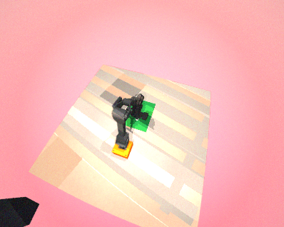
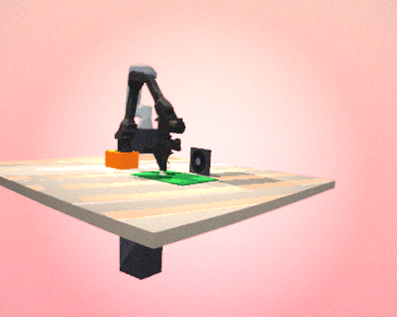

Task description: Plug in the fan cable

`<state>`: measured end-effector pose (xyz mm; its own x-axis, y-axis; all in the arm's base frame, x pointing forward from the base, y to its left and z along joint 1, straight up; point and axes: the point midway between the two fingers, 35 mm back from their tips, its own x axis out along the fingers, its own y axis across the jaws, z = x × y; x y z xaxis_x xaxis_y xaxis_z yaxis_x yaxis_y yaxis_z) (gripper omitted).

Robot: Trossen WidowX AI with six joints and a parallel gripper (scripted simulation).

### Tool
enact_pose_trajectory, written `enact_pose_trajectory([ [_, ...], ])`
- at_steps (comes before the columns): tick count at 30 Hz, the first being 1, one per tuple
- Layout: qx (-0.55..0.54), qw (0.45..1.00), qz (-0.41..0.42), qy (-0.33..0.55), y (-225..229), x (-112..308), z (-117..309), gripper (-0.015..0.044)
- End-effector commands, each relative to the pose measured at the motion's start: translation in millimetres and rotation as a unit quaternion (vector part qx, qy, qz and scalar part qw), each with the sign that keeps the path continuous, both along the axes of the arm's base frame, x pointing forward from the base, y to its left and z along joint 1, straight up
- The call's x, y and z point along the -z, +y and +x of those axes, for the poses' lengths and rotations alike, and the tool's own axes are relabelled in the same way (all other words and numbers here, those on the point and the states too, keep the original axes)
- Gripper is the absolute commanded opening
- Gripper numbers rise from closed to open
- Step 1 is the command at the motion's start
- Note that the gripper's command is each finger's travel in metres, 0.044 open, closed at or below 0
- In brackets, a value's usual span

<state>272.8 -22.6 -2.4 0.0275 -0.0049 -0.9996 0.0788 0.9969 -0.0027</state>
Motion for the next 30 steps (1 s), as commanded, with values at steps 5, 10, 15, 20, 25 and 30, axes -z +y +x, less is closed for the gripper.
enact_pose_trajectory([
  [5,-0.001,1.000,-0.002,0.000,-1,6,0,0.0000],
  [10,-0.001,1.000,-0.002,0.000,-1,9,0,0.0000],
  [15,-0.001,1.000,-0.002,0.000,-1,12,0,0.0000],
  [20,-0.001,1.000,-0.002,0.000,-1,15,0,0.0000],
  [25,0.000,1.000,0.001,0.000,0,12,0,0.0105],
  [30,0.000,1.000,0.001,0.000,0,12,0,0.0236],
])
